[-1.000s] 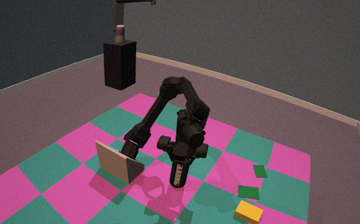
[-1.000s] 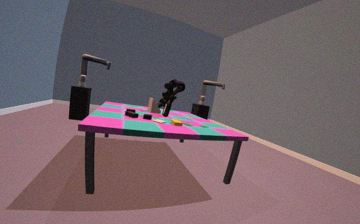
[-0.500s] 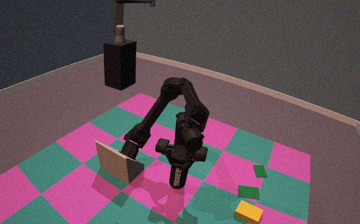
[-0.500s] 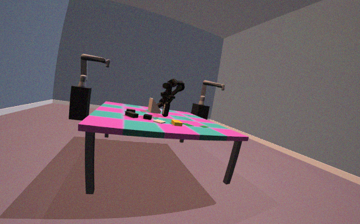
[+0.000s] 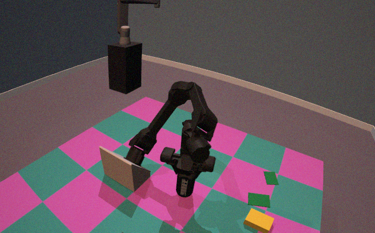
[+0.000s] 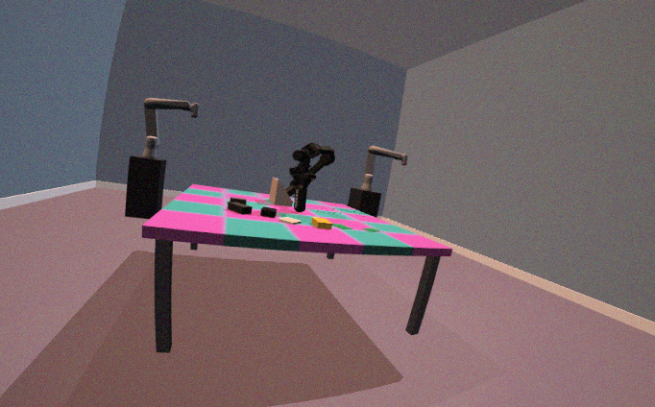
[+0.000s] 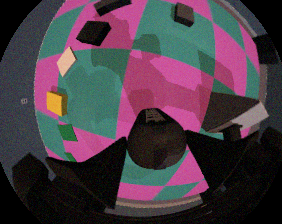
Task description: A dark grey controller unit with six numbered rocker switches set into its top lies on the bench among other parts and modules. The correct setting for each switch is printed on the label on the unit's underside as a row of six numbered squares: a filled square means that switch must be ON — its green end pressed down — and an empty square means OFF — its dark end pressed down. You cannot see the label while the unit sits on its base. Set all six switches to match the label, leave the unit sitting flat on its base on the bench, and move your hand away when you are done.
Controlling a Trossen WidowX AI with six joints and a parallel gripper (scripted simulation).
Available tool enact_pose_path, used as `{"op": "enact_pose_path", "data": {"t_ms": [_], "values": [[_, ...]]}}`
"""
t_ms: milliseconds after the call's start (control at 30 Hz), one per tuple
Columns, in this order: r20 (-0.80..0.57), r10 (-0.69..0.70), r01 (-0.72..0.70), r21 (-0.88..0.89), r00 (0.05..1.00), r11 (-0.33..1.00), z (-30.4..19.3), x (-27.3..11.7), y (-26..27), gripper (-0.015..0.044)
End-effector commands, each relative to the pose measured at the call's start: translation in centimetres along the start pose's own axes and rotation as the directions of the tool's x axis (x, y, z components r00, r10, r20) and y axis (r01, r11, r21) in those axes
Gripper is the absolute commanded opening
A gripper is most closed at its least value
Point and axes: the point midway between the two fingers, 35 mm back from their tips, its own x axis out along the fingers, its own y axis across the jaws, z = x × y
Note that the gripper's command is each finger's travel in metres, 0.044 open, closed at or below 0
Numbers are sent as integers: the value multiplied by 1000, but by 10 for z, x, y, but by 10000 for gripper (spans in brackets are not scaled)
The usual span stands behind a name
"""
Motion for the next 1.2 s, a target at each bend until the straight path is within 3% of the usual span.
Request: {"op": "enact_pose_path", "data": {"t_ms": [0, 1167], "values": [[-2, -11, 11, -6, 1000, 1000, 5, 3, 0, 338], [-1, -11, 11, -7, 1000, 1000, 33, 7, 0, 337]]}}
